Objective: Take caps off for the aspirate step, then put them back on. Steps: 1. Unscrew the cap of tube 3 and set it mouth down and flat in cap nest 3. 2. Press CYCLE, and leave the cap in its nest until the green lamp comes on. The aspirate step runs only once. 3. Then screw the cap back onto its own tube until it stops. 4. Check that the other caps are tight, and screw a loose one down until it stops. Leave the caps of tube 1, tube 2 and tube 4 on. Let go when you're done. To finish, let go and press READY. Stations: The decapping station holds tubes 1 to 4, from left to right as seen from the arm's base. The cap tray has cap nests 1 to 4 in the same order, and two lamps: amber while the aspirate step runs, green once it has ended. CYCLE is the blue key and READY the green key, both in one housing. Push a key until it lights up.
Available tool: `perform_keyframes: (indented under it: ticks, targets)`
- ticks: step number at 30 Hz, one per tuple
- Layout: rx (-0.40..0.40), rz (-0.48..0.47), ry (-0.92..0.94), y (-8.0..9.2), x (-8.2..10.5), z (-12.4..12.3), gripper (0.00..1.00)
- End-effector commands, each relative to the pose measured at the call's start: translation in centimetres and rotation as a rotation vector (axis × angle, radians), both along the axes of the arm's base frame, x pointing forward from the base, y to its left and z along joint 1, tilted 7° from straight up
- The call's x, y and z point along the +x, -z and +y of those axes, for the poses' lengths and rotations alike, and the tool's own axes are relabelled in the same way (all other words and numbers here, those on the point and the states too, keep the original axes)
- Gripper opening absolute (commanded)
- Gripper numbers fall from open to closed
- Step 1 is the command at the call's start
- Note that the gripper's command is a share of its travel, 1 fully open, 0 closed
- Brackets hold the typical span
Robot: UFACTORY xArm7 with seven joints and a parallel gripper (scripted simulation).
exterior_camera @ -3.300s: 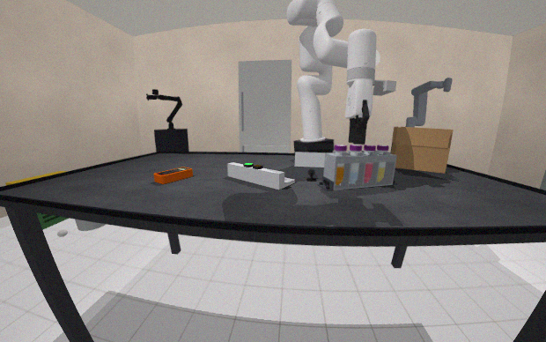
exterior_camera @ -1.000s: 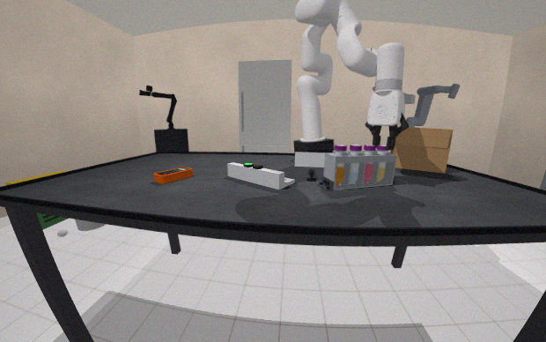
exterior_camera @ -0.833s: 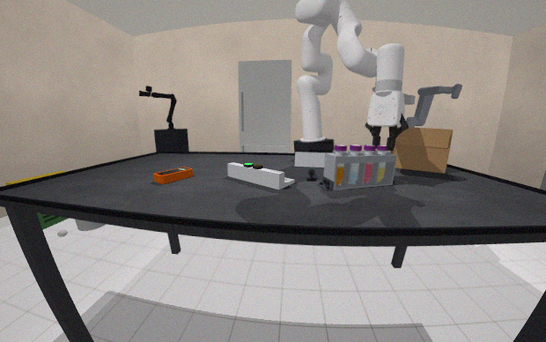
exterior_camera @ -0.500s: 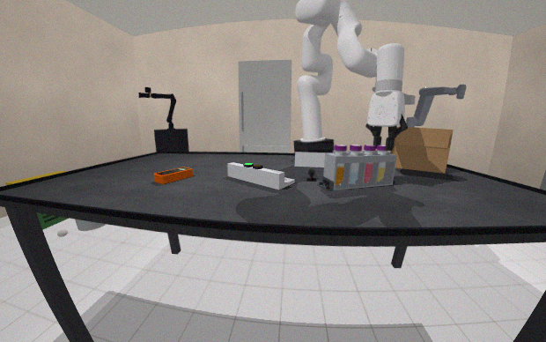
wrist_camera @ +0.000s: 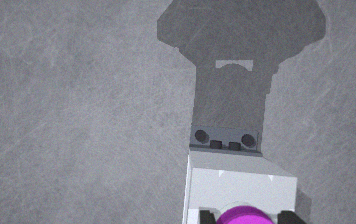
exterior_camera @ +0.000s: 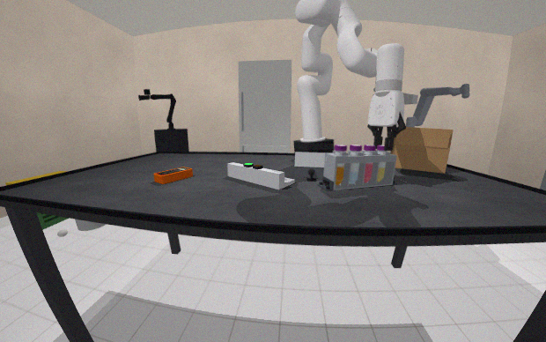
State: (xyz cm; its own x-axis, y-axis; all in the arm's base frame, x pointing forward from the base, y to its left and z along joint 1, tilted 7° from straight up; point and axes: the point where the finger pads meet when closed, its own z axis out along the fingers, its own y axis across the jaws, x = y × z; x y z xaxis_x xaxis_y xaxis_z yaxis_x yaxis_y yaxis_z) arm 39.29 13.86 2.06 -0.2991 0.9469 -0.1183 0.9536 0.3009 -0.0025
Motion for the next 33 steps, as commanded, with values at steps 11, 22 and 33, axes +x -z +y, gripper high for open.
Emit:
perform_keyframes:
  ticks: [11,22,33]
  targets:
    - [0.007,-0.032,0.229,-0.12,0.13,0.09,0.00]
    - [0.011,-0.044,0.337,-0.12,0.13,0.08,0.46]
    - [0.011,-0.044,0.337,-0.42,0.12,0.12,0.46]
